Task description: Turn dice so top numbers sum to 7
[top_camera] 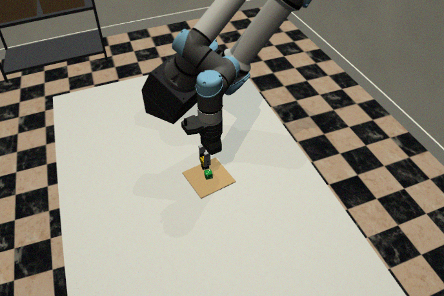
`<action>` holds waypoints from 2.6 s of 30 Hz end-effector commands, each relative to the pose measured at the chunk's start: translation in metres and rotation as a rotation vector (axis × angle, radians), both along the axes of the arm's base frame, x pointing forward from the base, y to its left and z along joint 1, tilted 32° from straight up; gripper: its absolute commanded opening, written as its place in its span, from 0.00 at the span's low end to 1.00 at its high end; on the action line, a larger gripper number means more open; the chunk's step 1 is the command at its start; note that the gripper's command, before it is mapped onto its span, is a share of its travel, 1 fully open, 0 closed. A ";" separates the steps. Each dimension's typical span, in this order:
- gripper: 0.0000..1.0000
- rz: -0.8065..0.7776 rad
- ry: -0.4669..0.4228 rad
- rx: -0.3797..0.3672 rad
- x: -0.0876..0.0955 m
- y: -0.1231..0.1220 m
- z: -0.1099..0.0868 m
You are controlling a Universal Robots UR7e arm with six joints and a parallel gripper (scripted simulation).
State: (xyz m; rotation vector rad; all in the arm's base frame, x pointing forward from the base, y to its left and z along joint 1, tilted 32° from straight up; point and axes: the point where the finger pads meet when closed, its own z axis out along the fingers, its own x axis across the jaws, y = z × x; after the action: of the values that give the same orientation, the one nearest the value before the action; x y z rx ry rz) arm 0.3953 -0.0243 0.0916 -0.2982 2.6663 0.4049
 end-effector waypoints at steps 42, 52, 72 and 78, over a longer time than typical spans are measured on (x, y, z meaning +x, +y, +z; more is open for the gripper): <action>0.49 -0.767 0.263 0.357 -0.009 0.129 0.050; 0.49 -0.811 0.280 0.383 -0.011 0.138 0.054; 0.49 -0.827 0.285 0.395 -0.012 0.141 0.055; 0.49 -0.822 0.282 0.410 -0.012 0.142 0.055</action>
State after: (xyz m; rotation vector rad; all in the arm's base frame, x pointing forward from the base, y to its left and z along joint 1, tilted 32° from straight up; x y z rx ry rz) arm 0.3828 0.1173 0.1464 1.0042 2.5940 0.7074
